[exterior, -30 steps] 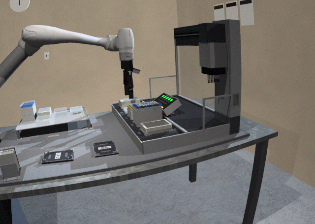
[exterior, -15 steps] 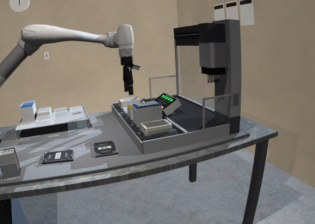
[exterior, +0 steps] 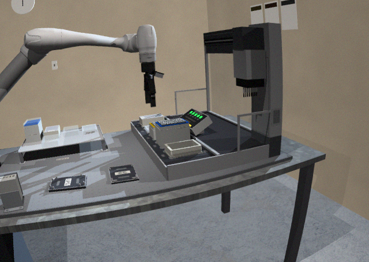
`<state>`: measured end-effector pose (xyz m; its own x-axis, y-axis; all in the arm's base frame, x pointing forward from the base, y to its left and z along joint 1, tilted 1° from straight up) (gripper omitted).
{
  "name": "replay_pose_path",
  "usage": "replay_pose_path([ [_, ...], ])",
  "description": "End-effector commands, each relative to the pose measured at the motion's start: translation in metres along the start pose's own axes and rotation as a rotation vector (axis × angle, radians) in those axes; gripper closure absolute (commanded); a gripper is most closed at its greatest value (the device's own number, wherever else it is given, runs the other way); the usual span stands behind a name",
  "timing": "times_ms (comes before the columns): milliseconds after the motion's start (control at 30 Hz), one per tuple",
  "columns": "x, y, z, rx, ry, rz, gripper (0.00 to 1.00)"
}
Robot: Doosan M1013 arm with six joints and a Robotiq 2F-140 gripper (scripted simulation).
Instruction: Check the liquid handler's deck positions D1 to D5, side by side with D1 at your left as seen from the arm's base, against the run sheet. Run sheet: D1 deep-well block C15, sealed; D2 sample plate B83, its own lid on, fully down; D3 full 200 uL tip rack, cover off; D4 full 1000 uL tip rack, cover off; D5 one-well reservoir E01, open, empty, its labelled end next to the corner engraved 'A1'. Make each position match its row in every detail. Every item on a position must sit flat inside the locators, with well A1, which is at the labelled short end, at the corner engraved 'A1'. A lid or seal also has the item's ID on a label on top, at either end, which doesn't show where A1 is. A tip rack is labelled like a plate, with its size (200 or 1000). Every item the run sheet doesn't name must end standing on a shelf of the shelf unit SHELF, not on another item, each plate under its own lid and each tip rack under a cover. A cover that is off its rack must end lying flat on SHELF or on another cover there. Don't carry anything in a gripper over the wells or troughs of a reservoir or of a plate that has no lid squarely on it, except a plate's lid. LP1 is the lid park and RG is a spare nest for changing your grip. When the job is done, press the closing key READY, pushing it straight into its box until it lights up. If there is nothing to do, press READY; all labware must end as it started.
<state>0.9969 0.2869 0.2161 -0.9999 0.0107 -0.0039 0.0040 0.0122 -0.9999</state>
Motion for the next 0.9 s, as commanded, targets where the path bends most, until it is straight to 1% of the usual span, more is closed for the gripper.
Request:
replay_pose_path([
  [0, 0.000, -0.006, 0.000, -0.001, 0.000, 0.002, 0.21],
  [867, 0.000, -0.044, 0.000, -0.001, 0.000, 0.002, 0.21],
])
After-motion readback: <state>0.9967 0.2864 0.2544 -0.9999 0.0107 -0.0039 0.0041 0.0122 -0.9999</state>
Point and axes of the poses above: the point where the finger pads meet when closed, its own y axis out along the fingers, its own z axis across the jaws, x = y × z, the point moved 6 cm from there along -y, back along the fingers, and after that the axes turned 1 degree about y, right-handed, at the moved point
